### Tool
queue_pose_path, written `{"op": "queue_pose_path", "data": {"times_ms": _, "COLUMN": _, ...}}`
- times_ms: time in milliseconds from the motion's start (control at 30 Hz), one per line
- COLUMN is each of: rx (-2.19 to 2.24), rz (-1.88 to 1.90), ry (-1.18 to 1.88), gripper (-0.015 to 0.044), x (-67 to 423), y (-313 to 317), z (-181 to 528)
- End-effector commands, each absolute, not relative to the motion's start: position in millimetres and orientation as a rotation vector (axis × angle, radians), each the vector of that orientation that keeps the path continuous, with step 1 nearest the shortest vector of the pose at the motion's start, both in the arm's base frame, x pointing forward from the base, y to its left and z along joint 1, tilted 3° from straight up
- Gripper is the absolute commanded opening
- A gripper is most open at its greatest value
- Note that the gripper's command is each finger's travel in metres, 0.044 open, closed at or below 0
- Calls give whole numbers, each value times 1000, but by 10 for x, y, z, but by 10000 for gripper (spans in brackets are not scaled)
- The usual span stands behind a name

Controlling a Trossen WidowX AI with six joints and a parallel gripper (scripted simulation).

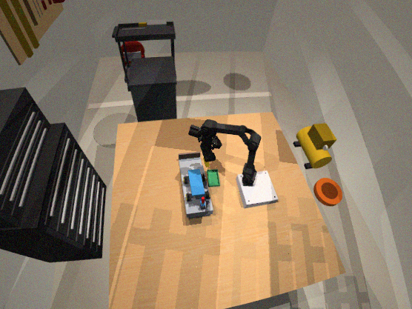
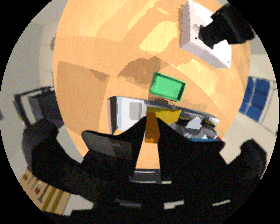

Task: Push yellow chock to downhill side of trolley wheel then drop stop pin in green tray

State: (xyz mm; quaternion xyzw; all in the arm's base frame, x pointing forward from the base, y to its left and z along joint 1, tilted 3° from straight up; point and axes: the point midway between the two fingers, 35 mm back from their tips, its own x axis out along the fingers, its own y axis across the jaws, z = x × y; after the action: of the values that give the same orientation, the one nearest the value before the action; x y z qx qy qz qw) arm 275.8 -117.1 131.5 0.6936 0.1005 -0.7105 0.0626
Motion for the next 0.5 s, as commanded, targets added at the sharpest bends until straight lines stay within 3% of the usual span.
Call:
{"op": "queue_pose_path", "data": {"times_ms": 0, "rx": 2128, "rz": -2173, "ry": 266, "gripper": 0, "x": 2844, "y": -1161, "z": 1296}}
{"op": "queue_pose_path", "data": {"times_ms": 467, "rx": 2146, "rz": -2187, "ry": 241, "gripper": 0, "x": 3027, "y": -1138, "z": 1181}}
